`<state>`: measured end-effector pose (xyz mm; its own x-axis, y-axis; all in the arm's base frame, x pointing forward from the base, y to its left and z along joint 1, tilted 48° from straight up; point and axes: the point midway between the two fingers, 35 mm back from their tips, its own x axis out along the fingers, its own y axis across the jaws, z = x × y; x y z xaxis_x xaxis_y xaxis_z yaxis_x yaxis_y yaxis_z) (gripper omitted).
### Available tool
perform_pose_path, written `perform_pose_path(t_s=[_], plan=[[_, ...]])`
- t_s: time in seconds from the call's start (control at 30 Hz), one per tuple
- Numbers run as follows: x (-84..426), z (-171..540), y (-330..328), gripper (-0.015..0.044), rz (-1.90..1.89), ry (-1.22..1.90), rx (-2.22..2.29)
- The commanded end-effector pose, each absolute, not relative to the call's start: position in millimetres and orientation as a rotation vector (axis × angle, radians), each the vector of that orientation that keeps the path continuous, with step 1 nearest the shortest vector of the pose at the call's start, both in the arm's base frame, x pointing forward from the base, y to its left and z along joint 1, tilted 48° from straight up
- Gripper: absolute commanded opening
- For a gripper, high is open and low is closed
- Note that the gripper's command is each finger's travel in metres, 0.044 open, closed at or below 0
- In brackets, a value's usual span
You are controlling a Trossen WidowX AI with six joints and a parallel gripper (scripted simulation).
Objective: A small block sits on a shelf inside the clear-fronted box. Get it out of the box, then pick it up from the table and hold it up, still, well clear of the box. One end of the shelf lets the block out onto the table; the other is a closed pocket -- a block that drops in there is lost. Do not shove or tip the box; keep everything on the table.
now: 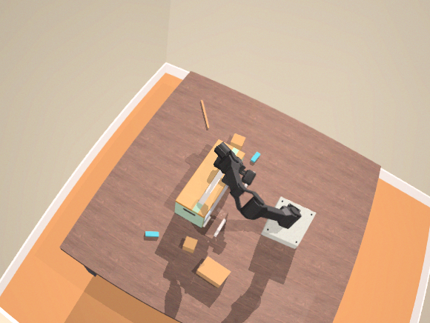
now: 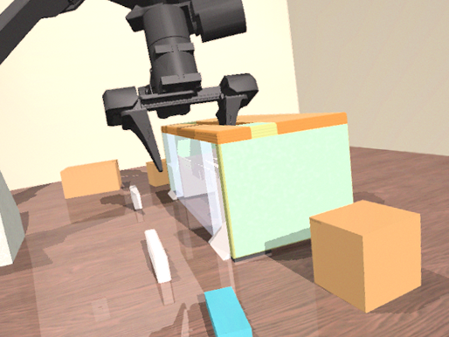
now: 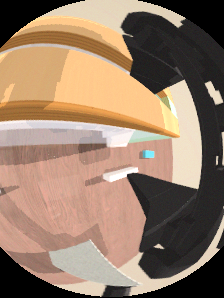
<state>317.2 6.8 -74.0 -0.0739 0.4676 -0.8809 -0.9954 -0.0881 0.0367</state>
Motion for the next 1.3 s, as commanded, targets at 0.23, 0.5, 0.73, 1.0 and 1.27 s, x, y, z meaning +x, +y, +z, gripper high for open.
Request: perform_pose_path(t_s=[0.23,0.5,0.73,1.0,1.27], plan=[[319.7,-97.7,-15.6,0.04,1.497,0.84,-0.874],[322.4,-83.0,-34.2,0.04,1.497,0.844,-0.87],[322.7,-54.8,-62.2,0.04,1.499,0.848,-0.861],[320.3,-61.4,-66.4,0.0285,1.205,1.094,-0.475],[313.0,-67.8,-75.9,0.0285,0.667,1.406,0.243]])
